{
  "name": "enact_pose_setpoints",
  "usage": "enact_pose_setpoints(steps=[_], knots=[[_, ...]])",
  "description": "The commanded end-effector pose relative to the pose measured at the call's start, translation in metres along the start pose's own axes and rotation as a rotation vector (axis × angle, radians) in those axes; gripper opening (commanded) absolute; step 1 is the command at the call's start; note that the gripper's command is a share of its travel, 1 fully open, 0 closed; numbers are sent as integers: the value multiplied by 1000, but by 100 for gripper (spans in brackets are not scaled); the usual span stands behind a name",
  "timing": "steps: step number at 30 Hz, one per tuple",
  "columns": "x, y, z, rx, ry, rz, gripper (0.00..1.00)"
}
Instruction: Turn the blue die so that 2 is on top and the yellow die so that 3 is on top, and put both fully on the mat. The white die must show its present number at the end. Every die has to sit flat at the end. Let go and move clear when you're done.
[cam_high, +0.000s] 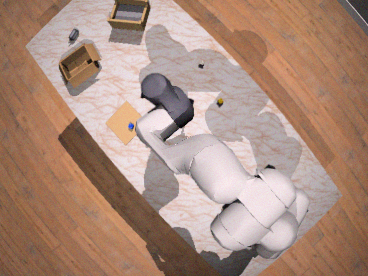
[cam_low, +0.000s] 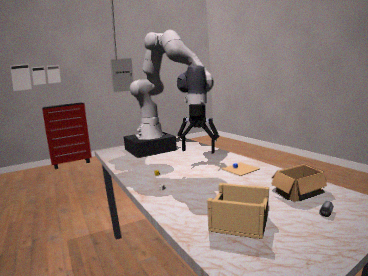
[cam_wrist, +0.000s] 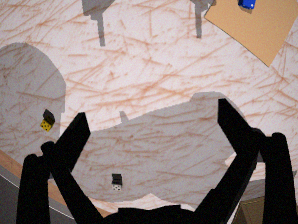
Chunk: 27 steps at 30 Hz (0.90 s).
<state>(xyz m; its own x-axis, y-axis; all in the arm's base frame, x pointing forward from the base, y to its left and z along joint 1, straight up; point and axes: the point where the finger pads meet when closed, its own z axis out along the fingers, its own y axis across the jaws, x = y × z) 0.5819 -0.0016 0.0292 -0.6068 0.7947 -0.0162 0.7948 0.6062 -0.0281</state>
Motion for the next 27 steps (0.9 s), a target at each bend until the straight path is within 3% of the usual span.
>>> enact_pose_setpoints(steps=[1,27], knots=[[-11,-12,0,-22,-2,-172,100],[-46,-116,9,-23,-1,-476,100]])
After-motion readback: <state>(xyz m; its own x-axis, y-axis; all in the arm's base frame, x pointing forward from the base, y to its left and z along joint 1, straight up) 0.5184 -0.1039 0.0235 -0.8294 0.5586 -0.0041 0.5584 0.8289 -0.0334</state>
